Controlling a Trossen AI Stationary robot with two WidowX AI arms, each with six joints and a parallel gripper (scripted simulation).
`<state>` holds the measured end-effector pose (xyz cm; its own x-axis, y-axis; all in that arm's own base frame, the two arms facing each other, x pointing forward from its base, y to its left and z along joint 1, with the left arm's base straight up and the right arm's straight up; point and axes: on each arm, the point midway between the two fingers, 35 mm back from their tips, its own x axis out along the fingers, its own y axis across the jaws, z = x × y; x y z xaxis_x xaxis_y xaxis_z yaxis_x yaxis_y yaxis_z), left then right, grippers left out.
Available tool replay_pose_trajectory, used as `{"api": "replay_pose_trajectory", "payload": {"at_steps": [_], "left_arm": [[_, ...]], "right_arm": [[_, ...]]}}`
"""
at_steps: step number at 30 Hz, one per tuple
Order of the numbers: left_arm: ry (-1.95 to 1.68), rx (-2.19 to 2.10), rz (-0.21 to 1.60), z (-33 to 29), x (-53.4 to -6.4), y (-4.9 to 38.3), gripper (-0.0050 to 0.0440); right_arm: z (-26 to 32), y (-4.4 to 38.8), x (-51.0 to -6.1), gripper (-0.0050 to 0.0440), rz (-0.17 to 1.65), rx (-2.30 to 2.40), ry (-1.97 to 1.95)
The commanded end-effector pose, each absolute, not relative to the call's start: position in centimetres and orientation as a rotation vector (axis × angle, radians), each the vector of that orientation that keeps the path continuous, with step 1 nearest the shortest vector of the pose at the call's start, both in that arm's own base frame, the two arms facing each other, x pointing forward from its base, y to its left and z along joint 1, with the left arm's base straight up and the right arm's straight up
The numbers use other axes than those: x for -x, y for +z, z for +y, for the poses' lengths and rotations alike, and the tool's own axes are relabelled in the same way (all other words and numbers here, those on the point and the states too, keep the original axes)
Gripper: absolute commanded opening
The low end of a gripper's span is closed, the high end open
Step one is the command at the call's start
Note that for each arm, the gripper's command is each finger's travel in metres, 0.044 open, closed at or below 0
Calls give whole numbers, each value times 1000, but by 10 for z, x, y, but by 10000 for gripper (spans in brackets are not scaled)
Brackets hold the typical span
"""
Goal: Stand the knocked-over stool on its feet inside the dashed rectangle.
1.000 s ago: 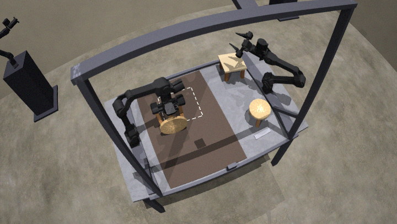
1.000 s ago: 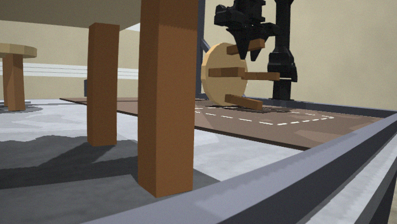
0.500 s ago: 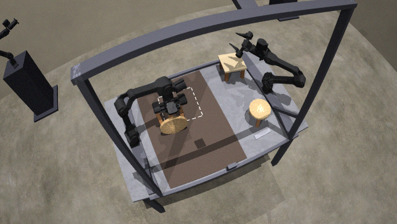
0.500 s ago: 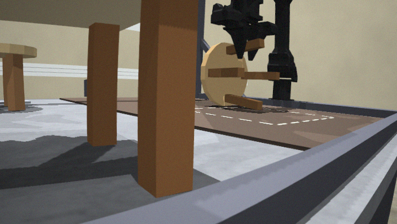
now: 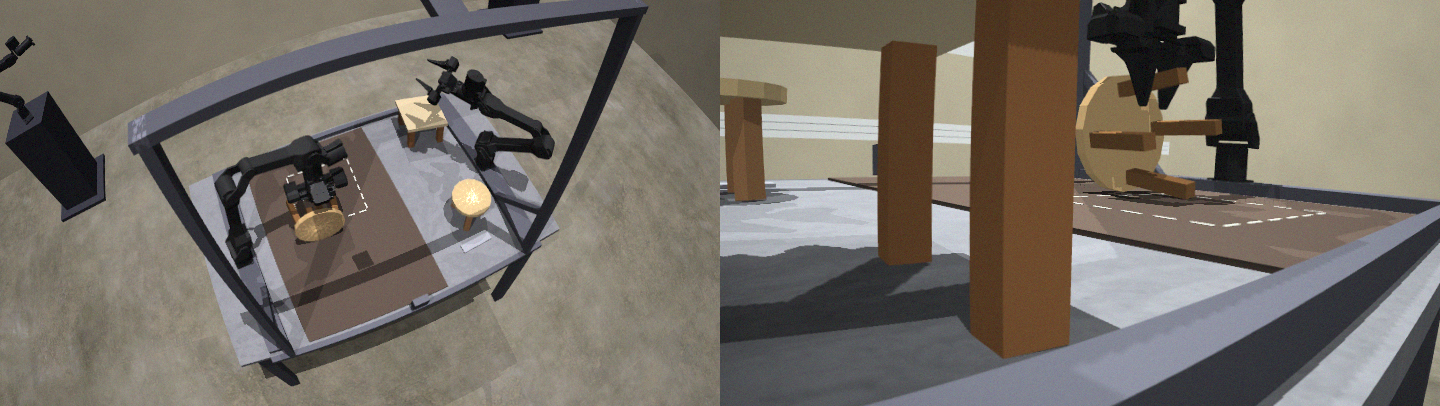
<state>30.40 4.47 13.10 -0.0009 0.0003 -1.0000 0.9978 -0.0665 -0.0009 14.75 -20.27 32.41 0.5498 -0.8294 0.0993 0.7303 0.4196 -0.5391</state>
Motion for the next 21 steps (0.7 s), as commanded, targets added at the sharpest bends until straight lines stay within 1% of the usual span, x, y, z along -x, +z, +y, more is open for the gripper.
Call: {"api": "replay_pose_trajectory", "payload": {"at_steps": [1,9,21], "left_arm": [[-1231,-1279,1153,43,-322,137,176],[-1253,-1296,1143,45,-333,134,176],[-1287,-1339,1114,54,-361,124,176]], "right_arm": [[-201,331,-147,400,176,580,-988],[-201,331,-147,400,176,580,-988],[-201,331,-147,400,176,580,-988]]}}
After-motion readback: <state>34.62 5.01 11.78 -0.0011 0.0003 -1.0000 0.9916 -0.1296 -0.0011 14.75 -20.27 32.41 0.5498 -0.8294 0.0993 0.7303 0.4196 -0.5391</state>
